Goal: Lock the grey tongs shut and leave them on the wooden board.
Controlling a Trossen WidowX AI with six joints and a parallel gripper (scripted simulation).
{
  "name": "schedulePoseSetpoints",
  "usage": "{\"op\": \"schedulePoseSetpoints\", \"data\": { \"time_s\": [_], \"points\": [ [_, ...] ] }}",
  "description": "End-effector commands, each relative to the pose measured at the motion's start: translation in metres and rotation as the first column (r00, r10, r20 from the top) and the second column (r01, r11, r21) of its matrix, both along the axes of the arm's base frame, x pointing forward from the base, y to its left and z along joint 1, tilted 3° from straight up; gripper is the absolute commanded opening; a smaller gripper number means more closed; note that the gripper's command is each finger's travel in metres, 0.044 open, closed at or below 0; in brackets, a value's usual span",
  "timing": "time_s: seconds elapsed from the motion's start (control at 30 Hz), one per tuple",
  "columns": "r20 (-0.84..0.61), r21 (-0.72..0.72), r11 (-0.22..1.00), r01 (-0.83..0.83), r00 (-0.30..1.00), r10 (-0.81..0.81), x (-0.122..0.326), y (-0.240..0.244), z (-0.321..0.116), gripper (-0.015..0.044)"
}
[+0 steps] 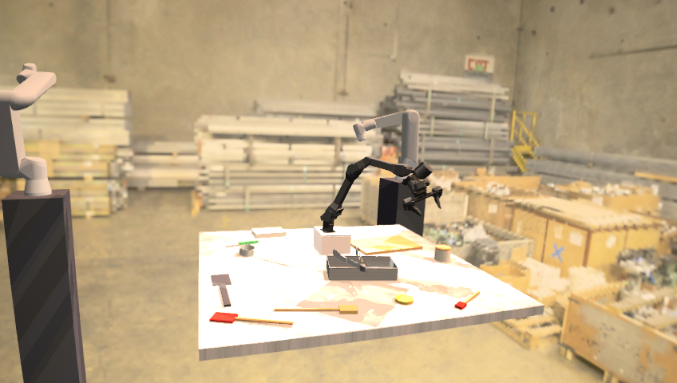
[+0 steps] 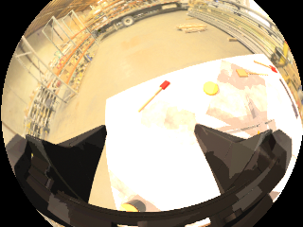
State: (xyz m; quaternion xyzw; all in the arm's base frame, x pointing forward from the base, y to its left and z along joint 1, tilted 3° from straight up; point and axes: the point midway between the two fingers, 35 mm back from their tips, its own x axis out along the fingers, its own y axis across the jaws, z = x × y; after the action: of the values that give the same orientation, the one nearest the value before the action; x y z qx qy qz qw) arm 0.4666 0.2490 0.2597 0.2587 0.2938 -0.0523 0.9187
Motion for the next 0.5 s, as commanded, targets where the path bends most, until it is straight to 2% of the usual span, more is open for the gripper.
{"op": "schedulePoseSetpoints", "data": {
  "time_s": [0.0, 0.23, 0.47],
  "points": [
    [-0.139, -0.135, 0.99, -0.039, 0.99, 0.02, 0.009, -0.052, -0.039, 0.044],
    [-0.435, -0.267, 0.946, -0.183, 0.899, 0.051, -0.001, -0.16, -0.105, 0.044],
    [-0.7, -0.174, 0.92, -0.352, 0.701, 0.135, -0.053, -0.258, -0.16, 0.044]
  ]
}}
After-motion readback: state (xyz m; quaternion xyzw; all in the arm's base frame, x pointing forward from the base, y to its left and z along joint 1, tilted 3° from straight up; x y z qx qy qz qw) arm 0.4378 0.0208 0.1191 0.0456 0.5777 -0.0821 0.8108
